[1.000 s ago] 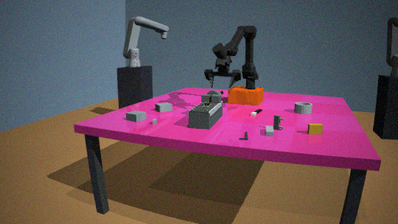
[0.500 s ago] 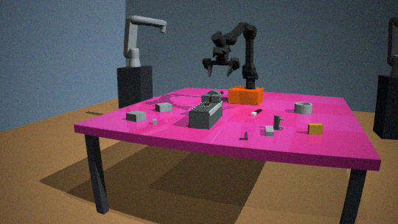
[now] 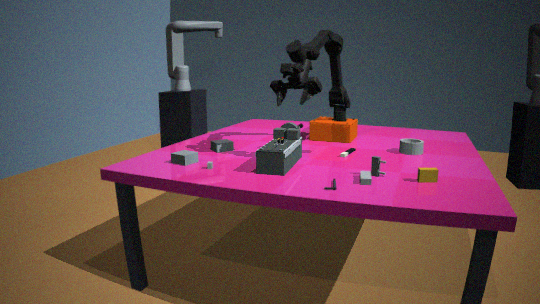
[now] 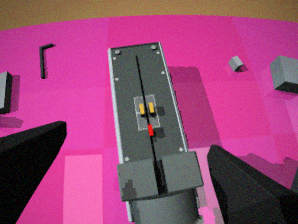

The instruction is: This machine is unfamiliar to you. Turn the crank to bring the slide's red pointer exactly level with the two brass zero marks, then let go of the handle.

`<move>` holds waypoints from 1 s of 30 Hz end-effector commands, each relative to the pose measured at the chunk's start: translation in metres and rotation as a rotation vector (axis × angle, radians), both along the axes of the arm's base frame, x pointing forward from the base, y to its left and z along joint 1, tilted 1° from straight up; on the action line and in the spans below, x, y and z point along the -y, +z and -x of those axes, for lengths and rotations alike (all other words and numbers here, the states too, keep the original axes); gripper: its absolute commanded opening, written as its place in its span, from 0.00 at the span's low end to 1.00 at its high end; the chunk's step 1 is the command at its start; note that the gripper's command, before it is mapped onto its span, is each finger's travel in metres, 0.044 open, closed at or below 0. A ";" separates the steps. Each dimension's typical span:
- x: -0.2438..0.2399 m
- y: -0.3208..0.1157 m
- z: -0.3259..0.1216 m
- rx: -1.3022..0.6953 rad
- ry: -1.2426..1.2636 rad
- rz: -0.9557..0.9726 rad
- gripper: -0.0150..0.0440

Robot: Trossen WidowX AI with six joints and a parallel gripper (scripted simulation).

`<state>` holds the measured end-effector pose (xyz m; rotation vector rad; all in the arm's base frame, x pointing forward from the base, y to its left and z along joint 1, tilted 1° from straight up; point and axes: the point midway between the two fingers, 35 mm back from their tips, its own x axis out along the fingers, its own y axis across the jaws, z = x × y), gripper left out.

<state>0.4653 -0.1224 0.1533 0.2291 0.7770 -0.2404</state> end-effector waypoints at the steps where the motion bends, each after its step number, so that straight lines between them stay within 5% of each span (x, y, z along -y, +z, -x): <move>1: -0.002 0.001 -0.019 0.011 -0.060 -0.020 1.00; 11: -0.002 -0.051 -0.024 0.012 -0.070 -0.024 1.00; 30: -0.002 -0.053 -0.024 0.012 -0.070 -0.024 1.00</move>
